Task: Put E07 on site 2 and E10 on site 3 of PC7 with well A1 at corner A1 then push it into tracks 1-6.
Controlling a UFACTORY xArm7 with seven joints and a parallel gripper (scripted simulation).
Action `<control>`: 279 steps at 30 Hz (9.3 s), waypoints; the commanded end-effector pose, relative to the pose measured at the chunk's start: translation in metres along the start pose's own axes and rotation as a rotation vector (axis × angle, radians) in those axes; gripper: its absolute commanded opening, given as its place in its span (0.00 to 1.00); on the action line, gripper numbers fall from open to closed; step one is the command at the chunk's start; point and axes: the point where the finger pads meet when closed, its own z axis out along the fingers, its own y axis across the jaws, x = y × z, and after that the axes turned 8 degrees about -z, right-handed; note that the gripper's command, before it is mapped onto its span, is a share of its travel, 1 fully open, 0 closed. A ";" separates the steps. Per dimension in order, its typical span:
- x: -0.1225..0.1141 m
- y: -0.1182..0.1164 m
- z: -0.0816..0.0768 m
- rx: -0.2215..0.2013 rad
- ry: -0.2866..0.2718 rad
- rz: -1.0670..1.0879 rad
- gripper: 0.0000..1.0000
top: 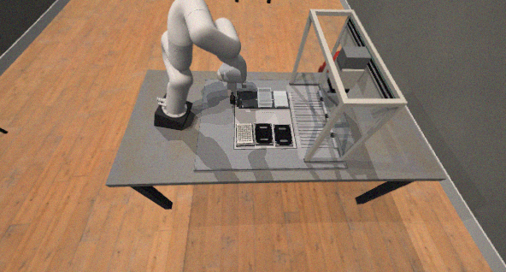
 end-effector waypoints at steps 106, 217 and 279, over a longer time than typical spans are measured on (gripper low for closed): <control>0.075 0.010 0.006 0.001 0.004 0.000 0.82; 0.174 0.024 0.006 0.001 0.005 0.000 0.82; 0.210 0.029 0.005 0.001 0.005 0.000 0.82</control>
